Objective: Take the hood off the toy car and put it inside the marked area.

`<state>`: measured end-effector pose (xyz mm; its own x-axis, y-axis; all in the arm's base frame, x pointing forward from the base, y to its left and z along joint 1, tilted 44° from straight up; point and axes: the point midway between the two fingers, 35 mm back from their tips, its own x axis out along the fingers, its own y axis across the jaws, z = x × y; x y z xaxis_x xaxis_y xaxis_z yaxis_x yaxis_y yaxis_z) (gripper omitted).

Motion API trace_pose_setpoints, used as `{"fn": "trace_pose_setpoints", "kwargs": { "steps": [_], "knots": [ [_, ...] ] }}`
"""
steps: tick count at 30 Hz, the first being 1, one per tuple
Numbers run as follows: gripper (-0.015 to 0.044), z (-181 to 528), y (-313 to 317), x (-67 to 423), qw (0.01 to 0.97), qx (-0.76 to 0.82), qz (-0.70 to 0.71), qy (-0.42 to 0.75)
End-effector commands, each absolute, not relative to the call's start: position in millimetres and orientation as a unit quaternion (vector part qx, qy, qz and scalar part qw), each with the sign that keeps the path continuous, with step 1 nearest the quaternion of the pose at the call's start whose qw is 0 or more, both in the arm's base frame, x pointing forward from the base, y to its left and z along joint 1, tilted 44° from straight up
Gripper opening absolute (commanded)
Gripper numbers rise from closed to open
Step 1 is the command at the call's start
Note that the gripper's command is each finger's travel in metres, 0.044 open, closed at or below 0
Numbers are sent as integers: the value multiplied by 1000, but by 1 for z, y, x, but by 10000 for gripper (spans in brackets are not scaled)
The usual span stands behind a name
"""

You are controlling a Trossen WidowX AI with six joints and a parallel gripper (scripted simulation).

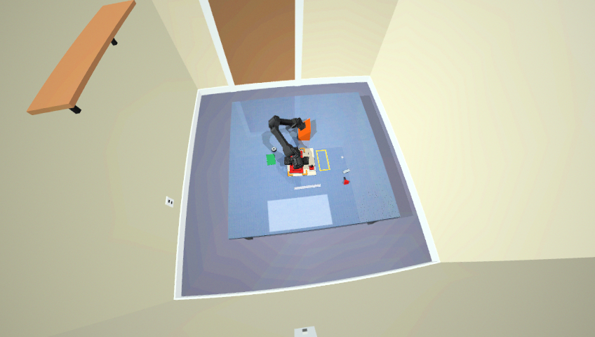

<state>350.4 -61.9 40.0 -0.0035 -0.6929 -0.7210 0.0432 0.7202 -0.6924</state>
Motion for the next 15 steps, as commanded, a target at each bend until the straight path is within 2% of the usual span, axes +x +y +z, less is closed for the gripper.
{"fn": "trace_pose_setpoints", "kwargs": {
  "steps": [1,9,15],
  "knots": [
    [222,40,-62,350,660,-249,-279,651],
    [12,44,-58,351,661,-249,-279,651],
    [0,46,-56,351,661,-249,-279,651]
  ]
}}
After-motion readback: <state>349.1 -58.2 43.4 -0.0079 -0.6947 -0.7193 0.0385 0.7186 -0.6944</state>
